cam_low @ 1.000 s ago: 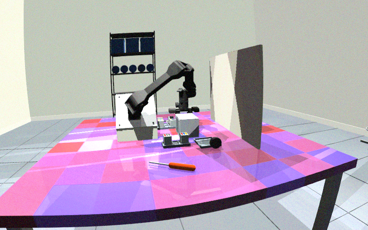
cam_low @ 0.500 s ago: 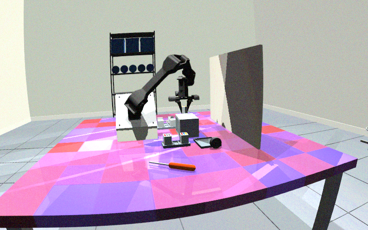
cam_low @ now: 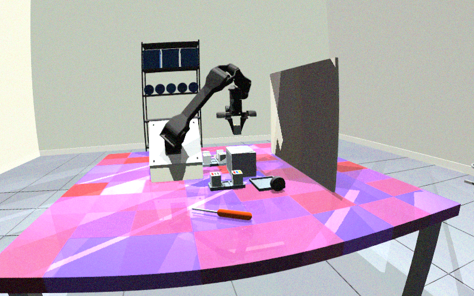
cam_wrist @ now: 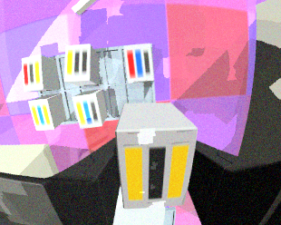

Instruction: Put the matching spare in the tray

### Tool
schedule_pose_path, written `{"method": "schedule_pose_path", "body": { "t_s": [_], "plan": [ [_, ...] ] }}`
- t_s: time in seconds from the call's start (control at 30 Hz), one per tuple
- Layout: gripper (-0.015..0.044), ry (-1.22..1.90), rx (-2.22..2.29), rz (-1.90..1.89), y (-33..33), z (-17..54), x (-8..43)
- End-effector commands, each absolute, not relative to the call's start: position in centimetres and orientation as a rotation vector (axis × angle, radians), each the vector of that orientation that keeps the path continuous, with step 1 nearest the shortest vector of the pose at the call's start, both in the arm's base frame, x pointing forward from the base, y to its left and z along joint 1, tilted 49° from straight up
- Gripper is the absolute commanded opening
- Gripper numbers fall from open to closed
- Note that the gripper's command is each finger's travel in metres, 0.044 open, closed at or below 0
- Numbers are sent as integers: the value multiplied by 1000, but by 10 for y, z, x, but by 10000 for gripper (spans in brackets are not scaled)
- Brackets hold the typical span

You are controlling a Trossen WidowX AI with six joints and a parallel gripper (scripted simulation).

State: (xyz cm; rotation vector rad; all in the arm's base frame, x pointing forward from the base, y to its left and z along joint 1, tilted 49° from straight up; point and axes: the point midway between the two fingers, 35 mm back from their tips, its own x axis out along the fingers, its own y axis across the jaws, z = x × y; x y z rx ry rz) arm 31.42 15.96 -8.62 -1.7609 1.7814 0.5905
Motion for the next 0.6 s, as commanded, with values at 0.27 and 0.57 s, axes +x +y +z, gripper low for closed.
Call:
{"method": "schedule_pose_path", "body": {
  "t_s": [0.27, 0.57],
  "plan": [
    [0, 1777, -1745, 611, 157, -48, 328],
    [0, 1769, -1705, 617, 119, 3, 350]
  ]
}}
